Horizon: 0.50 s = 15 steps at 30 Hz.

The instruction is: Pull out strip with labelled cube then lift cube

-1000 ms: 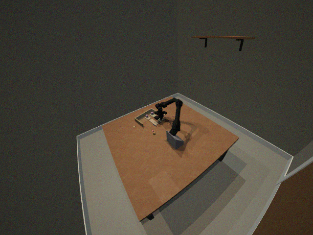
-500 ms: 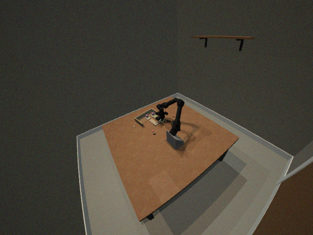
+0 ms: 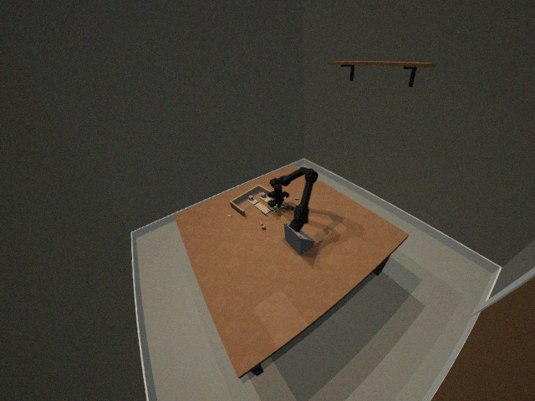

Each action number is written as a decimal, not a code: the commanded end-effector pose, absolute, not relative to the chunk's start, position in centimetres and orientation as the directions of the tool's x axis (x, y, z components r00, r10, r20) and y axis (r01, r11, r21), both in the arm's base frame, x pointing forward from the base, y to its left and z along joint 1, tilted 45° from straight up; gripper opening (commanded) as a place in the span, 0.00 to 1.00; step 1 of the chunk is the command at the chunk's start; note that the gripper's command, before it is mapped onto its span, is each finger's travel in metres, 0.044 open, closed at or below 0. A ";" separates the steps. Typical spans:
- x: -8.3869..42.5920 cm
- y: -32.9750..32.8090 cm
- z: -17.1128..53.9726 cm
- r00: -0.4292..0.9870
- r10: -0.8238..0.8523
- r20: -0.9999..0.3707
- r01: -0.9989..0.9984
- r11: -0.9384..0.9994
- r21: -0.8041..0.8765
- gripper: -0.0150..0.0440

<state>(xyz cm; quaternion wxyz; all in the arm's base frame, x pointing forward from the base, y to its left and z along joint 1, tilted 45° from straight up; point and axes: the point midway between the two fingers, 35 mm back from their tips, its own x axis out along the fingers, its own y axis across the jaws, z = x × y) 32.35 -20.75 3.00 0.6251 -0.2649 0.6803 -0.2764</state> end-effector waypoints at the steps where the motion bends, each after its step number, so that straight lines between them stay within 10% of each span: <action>1: 31.0 -21.1 2.7 -0.101 -0.700 -0.707 -0.021 0.712 -0.702 0.25; 15: 29.0 -21.0 2.9 -0.101 -0.700 -0.707 -0.021 0.712 -0.702 0.25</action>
